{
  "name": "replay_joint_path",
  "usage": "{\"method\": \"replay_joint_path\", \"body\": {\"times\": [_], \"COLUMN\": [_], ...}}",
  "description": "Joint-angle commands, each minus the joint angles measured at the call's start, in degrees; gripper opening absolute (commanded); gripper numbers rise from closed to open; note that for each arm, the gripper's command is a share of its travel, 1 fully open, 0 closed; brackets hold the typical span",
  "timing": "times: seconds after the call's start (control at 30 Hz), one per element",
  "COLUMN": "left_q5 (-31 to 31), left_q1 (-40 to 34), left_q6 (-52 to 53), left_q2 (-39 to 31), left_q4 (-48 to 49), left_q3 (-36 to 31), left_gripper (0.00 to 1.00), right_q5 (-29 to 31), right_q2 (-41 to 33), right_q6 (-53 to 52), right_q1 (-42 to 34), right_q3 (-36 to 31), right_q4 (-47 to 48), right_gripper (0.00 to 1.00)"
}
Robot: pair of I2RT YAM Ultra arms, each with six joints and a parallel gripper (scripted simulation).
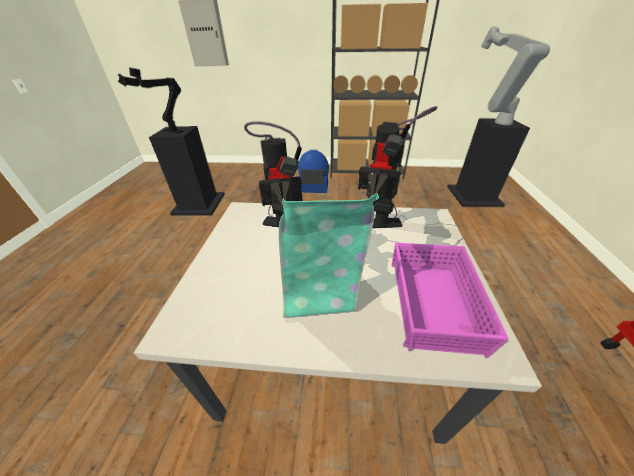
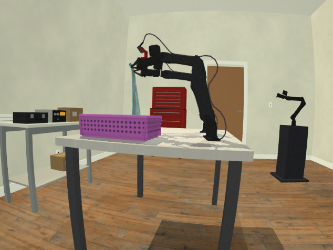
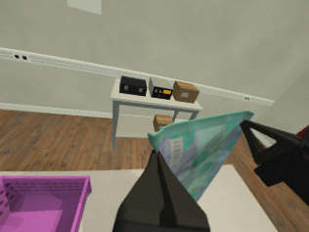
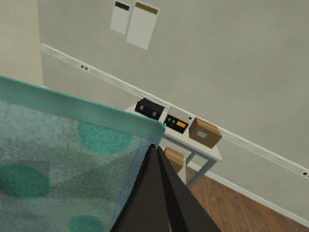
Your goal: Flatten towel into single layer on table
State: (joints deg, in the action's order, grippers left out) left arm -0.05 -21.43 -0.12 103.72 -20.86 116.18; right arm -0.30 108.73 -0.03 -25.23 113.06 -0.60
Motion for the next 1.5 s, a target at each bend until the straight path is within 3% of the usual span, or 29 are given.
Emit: {"method": "replay_joint_path", "body": {"times": [0.0,0.27,0.3,0.67,0.7,0.83,1.13,1.27,1.4,1.47], "left_q5": [-0.3,-0.3,-0.3,-0.3,-0.2,-0.3,-0.2,-0.2,-0.2,-0.2], "left_q1": [-0.4,-1.1,-1.6,-3.4,-4.0,-4.1,-6.7,-8.9,-9.0,-10.2], "left_q6": [0.3,0.3,0.3,0.2,0.3,0.2,0.1,0.2,0.1,0.1], "left_q2": [-1.5,-2.7,-3.2,-5.6,-6.4,-6.7,-8.4,-6.3,-6.1,-7.8], "left_q4": [-3.8,-7.7,-10.3,-18.7,-21.0,-20.9,-30.9,-39.4,-39.7,-42.7], "left_q3": [2.1,1.6,-0.9,-2.8,-3.9,-4.3,-4.2,-3.5,-3.4,-6.5], "left_gripper": [0.0,0.0,0.0,0.0,0.0,0.0,0.0,0.0,0.0,0.0], "right_q5": [0.6,0.5,0.5,0.5,0.5,0.5,0.5,0.5,0.5,0.6], "right_q2": [-1.5,-3.3,-4.2,-5.5,-7.1,-7.2,-11.0,-11.5,-10.3,-9.0], "right_q6": [0.1,0.1,0.2,0.3,0.3,0.3,0.3,0.4,0.4,0.4], "right_q1": [0.2,0.4,0.5,0.7,0.8,0.8,1.1,1.2,1.2,1.4], "right_q3": [-1.0,1.0,1.2,3.8,0.6,0.5,-3.6,-1.1,-0.6,0.0], "right_q4": [-4.7,-10.7,-15.0,-31.2,-34.0,-34.4,-44.6,-54.3,-55.3,-60.7], "right_gripper": [0.0,0.0,0.0,0.0,0.0,0.0,0.0,0.0,0.0,0.0]}}
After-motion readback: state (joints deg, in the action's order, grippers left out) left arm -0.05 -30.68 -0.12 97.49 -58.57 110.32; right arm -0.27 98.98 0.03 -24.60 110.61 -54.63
